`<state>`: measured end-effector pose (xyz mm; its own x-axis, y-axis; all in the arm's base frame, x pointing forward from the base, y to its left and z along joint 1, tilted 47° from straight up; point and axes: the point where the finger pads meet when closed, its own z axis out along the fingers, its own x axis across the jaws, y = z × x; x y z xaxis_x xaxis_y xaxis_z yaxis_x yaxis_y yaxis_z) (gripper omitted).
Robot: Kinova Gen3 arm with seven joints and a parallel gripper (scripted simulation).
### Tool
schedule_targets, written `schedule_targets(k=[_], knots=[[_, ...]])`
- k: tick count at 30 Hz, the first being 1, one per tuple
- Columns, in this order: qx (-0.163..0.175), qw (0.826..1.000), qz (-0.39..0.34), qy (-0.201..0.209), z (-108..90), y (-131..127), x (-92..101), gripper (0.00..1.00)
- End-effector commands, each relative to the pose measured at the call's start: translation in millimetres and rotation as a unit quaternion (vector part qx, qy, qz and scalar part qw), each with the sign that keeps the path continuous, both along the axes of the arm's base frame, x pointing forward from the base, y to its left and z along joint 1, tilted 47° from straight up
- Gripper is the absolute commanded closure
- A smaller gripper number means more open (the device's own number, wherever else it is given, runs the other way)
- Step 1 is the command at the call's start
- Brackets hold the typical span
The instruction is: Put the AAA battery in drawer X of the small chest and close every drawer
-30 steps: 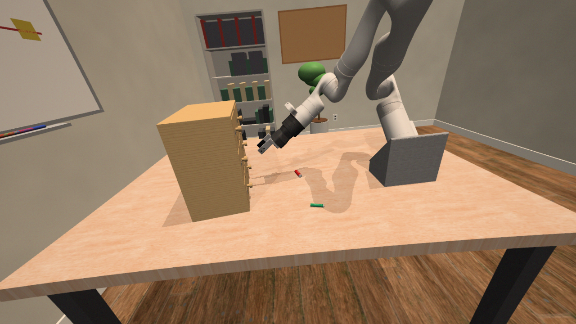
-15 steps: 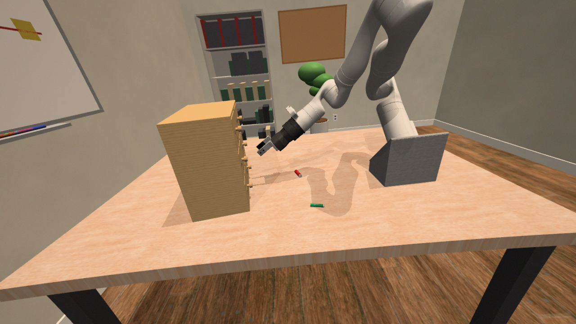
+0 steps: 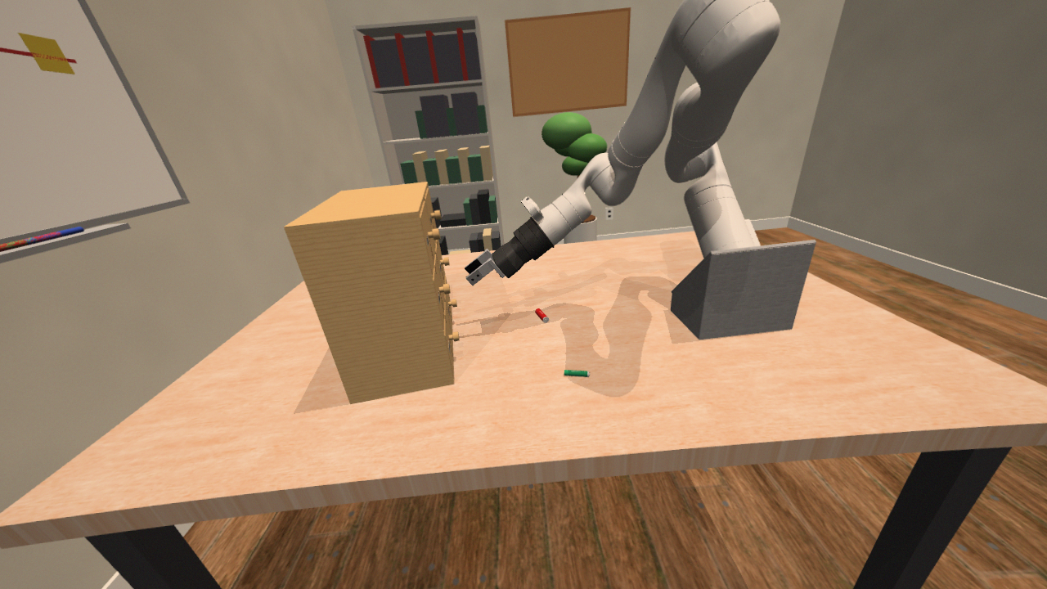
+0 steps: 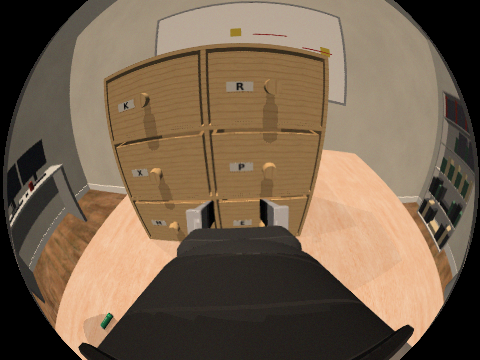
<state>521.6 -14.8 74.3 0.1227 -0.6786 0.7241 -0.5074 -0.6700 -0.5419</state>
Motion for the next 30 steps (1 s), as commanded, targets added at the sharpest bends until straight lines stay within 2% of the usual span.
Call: schedule_targets(k=[1,30], knots=[[-0.003,1.0,-0.001,0.001,-1.0,-3.2,-0.5,0.0],[-0.001,1.0,0.011,-0.011,-3.4,-5.3,1.7,0.0]])
